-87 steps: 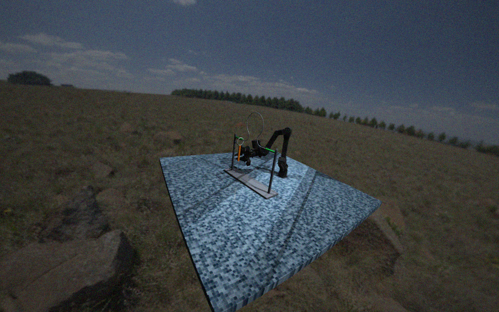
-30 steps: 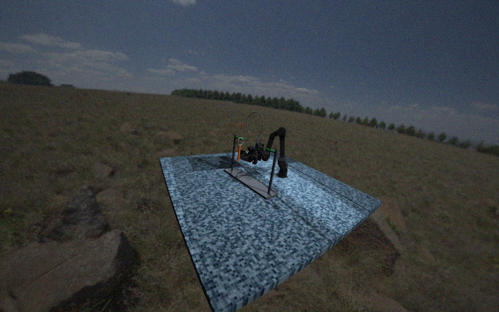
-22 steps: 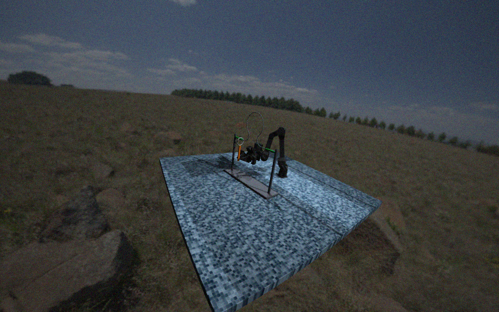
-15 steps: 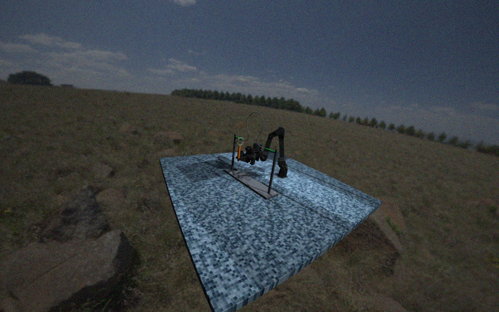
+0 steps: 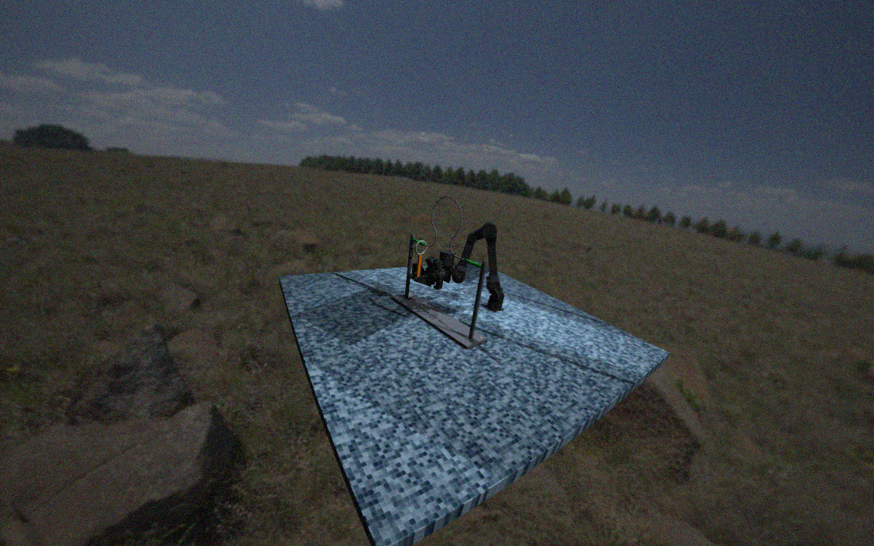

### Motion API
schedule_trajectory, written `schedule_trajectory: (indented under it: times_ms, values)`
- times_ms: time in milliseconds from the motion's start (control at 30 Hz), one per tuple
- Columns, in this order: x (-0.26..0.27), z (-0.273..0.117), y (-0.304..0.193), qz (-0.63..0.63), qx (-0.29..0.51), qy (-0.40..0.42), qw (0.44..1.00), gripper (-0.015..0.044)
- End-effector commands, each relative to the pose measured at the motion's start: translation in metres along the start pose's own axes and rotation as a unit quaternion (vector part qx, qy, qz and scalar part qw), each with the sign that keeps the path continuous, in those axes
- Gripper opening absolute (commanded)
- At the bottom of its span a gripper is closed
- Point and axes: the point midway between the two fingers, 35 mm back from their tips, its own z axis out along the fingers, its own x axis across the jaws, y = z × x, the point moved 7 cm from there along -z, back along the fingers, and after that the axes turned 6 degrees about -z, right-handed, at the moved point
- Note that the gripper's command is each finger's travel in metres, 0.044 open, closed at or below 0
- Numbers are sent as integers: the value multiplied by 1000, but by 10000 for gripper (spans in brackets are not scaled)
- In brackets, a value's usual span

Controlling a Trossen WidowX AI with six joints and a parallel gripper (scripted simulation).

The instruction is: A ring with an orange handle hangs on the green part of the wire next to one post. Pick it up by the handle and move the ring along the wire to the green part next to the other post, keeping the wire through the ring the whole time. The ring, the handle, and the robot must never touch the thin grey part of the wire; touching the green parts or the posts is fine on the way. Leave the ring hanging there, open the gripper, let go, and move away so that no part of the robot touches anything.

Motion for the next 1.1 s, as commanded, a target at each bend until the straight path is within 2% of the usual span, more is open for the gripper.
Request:
schedule_trajectory:
  times_ms: [0,700,1067]
  values:
    - [0,6,0,2,0,-2,1000,160]
    - [0,6,0,2,0,-2,1000,160]
    - [0,6,0,0,0,0,1000,-129]
